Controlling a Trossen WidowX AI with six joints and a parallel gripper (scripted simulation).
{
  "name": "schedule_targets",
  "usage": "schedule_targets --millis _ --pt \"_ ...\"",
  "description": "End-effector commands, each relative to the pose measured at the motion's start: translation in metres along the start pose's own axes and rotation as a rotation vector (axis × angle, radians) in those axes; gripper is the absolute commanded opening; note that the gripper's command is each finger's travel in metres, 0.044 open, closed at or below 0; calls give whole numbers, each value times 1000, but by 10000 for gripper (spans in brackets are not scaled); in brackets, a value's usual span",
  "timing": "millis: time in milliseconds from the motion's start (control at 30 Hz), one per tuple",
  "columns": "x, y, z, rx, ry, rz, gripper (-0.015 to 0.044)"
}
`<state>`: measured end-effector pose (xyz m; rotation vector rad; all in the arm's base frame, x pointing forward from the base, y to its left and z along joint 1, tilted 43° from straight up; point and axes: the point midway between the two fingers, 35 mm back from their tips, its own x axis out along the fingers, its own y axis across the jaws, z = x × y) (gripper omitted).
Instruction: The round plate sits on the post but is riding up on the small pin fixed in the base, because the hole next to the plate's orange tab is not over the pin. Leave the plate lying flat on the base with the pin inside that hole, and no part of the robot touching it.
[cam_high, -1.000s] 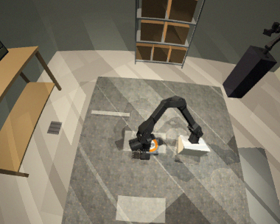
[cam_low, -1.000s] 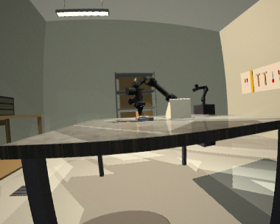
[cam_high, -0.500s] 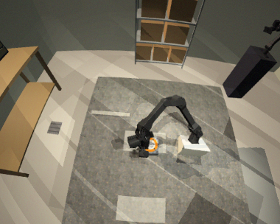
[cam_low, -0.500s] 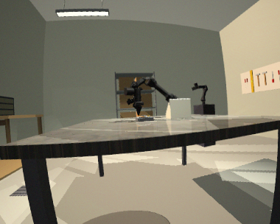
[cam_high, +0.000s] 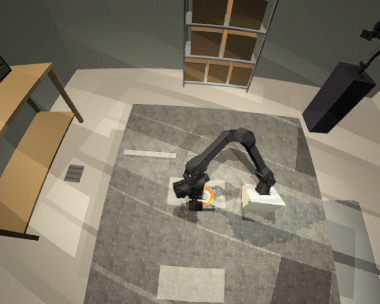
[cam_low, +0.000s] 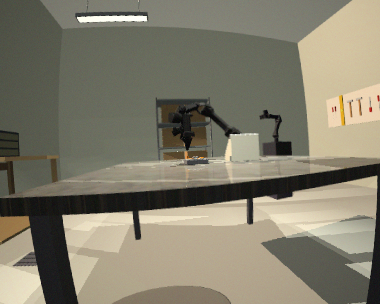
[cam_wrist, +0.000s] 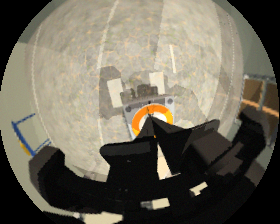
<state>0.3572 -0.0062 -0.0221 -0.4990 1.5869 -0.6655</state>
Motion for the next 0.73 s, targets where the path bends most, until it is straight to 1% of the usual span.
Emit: schedule_targets --millis 0,33,700 --pt "-12 0 0 6 -5 5 0" --pt "-4 0 0 0 -4 1 0" --pt "-4 0 0 0 -4 1 0"
